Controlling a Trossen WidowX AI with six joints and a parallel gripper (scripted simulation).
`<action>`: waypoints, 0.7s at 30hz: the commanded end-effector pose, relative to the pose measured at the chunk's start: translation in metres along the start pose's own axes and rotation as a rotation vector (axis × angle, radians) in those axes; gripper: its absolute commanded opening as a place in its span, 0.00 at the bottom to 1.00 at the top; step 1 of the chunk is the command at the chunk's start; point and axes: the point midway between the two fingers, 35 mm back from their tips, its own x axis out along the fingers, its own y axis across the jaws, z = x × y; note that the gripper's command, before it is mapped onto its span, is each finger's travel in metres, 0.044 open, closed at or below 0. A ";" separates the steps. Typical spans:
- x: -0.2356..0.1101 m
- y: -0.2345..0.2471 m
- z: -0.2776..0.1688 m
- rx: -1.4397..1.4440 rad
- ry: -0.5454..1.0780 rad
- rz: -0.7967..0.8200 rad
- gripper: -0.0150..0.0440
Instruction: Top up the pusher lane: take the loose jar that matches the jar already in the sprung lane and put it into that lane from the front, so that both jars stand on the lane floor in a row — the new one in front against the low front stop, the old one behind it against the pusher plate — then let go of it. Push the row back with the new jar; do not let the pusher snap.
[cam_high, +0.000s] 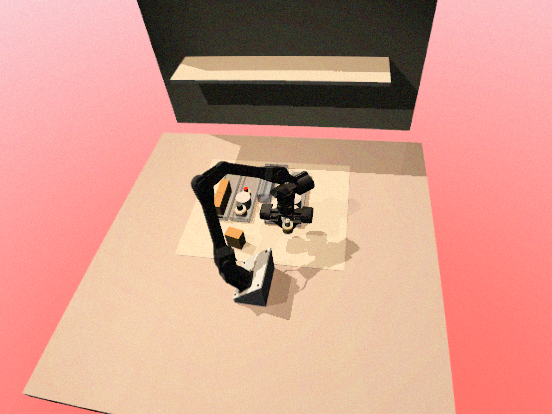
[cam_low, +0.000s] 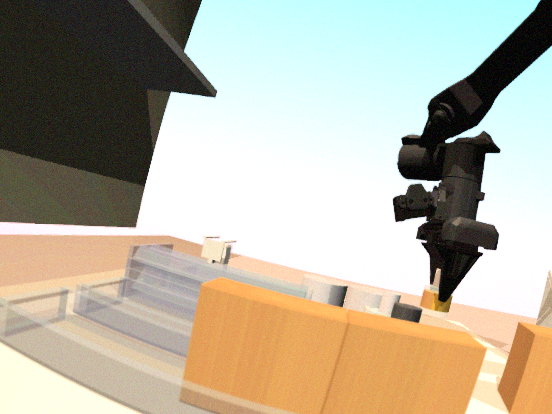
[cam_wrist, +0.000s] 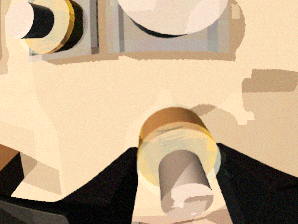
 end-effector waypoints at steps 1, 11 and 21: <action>-0.031 -0.003 -0.001 -0.007 -0.007 -0.015 0.25; -0.064 -0.002 -0.006 -0.005 -0.005 -0.009 0.25; -0.039 0.035 0.017 -0.009 -0.011 -0.016 0.25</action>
